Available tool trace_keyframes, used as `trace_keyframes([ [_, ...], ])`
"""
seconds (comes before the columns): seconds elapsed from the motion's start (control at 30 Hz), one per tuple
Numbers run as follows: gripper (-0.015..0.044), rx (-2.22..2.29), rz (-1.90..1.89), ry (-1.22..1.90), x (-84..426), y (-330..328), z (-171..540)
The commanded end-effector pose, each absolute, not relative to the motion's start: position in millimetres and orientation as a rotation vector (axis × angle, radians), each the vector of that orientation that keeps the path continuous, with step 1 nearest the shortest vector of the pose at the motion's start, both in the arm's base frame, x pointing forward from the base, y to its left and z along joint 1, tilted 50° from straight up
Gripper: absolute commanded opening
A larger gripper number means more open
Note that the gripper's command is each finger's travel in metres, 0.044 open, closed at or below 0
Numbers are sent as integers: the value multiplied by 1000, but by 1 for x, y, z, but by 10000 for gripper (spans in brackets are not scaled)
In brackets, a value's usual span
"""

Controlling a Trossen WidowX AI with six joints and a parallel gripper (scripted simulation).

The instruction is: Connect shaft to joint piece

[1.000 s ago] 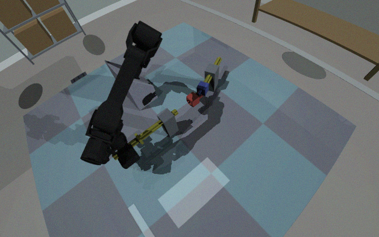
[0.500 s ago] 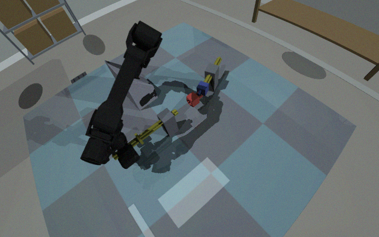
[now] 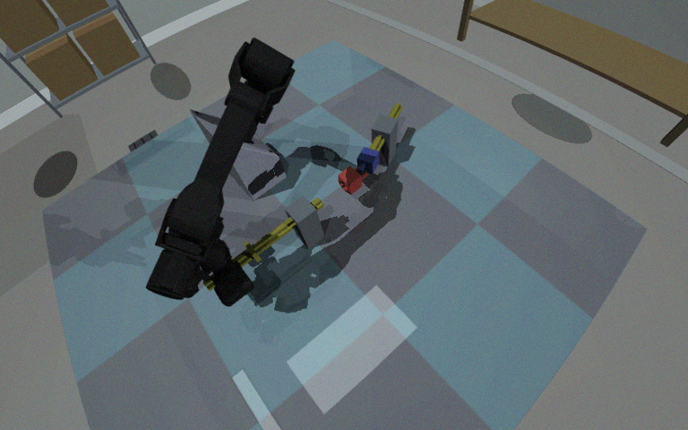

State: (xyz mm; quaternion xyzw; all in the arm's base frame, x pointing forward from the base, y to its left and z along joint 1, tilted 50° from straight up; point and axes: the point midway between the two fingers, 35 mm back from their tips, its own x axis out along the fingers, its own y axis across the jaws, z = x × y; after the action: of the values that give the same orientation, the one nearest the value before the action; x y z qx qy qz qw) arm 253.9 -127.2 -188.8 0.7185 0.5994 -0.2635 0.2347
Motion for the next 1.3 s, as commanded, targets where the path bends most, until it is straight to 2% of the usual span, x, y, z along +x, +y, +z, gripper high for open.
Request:
trace_keyframes([
  [0.0,67,1972,-723,1645,254,-127,-189],
  [0.23,67,1972,-723,1645,254,-127,-189],
  [0.47,20,1972,-723,1645,254,-127,-189],
  [0.5,0,1972,-723,1645,254,-127,-189],
  [1.27,0,1959,-733,1677,257,-108,-168],
])
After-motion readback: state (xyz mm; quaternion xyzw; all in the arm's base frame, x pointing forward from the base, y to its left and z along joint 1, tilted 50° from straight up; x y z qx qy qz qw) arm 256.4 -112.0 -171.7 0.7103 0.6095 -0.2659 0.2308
